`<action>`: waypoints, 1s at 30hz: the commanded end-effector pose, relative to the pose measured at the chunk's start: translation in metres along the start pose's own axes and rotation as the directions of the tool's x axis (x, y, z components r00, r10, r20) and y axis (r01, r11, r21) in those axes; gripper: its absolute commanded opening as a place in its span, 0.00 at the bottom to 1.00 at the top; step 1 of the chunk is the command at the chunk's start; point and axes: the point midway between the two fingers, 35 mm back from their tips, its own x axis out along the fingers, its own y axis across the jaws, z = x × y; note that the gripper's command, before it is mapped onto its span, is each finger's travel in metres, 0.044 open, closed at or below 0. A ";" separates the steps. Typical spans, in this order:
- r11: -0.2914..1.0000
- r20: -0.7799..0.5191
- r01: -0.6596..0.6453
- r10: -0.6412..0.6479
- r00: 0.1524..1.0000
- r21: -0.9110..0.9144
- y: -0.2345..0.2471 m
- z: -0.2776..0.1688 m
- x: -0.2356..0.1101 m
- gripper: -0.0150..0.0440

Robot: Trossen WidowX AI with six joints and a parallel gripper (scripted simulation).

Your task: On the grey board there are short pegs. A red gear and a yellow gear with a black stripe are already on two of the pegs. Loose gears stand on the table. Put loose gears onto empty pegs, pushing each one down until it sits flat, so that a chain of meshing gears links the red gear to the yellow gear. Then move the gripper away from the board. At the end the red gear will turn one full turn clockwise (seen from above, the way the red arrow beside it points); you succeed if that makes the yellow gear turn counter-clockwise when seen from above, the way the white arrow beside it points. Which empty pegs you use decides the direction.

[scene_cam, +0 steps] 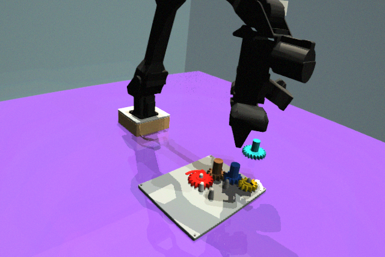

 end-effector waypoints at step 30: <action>1.000 0.019 0.016 -0.016 1.000 -0.001 0.000 0.000 -0.025 1.00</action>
